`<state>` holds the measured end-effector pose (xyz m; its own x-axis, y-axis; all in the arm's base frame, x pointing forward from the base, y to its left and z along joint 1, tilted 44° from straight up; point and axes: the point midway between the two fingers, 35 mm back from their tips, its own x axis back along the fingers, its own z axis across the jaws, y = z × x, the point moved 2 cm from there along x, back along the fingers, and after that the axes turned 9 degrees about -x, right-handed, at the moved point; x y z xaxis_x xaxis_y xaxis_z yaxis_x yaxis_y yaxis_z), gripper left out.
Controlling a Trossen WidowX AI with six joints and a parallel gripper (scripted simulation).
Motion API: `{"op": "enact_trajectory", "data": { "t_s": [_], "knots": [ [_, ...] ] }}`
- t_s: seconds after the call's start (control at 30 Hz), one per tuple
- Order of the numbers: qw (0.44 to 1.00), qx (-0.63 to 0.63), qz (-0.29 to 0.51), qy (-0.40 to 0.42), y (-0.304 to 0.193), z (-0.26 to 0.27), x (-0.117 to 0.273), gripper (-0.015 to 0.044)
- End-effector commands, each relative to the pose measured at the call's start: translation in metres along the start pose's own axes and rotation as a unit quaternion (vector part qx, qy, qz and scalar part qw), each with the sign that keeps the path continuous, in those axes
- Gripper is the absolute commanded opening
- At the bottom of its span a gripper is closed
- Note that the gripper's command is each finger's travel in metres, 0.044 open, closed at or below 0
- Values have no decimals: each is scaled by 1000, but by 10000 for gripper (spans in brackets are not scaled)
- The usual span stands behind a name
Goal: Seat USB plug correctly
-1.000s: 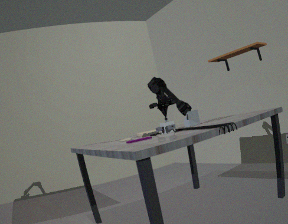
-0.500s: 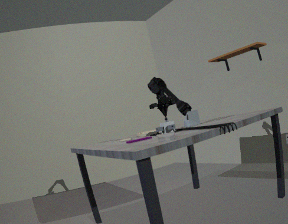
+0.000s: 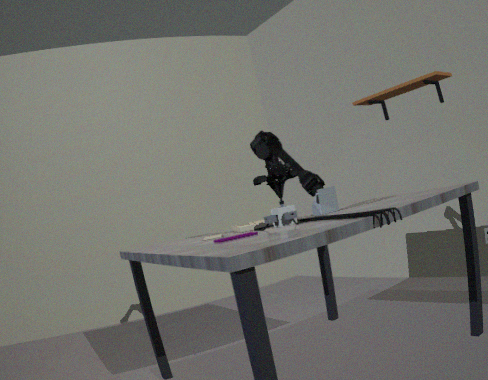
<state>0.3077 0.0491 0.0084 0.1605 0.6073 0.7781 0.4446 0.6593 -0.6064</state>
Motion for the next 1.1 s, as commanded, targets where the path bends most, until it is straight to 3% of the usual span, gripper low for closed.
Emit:
{"op": "enact_trajectory", "data": {
  "t_s": [0.0, 1.07],
  "knots": [
    [1000, 1, -1, -1, 0, 0, 0, 0],
    [1000, 1, -1, -1, 0, 0, -4, 0]
  ]
}}
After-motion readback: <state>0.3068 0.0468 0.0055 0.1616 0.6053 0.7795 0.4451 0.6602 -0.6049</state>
